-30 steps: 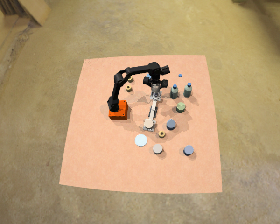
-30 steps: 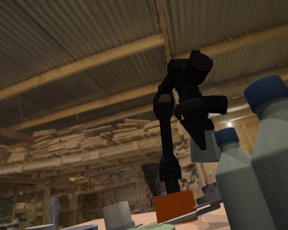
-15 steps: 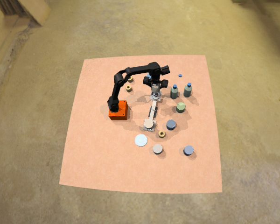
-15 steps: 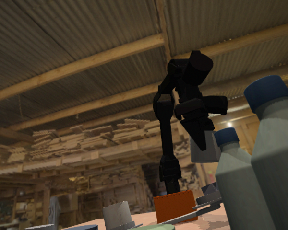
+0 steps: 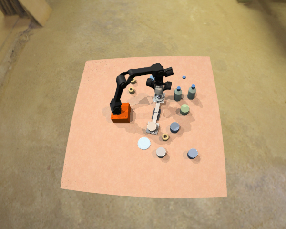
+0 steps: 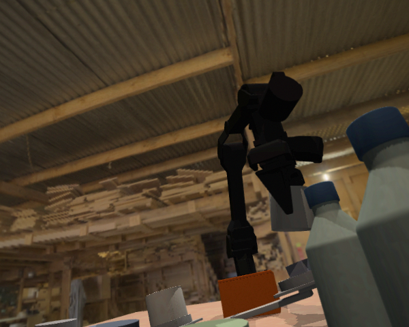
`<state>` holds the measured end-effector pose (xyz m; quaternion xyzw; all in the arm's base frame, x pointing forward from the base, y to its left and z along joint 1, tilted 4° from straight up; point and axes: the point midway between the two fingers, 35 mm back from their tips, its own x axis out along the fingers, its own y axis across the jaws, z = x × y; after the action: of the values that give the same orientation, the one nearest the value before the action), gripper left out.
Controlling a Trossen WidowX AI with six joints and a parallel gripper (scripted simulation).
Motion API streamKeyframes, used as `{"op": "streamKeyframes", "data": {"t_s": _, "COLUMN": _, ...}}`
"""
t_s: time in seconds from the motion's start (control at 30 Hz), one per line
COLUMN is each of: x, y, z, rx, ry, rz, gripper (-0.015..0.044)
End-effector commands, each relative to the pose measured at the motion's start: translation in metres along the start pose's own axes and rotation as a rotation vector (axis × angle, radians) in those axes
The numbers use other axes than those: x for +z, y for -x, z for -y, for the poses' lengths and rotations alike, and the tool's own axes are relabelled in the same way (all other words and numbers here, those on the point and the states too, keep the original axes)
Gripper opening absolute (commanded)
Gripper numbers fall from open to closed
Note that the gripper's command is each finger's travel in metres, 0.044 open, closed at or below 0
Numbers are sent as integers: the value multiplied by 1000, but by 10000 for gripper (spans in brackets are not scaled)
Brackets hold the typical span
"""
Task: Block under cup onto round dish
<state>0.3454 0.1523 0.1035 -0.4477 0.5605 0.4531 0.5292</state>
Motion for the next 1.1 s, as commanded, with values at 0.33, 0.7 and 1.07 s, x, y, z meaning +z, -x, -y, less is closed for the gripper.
{"op": "streamKeyframes", "data": {"t_s": 0.33, "x": 0, "y": 0, "z": 0, "rx": -1, "ry": 0, "rz": 0, "gripper": 0}}
{"op": "streamKeyframes", "data": {"t_s": 0.7, "x": 7, "y": -6, "z": -6, "rx": -1, "ry": 0, "rz": 2, "gripper": 0}}
{"op": "streamKeyframes", "data": {"t_s": 1.07, "x": 48, "y": -45, "z": -60, "rx": -1, "ry": 2, "rz": 11, "gripper": 0}}
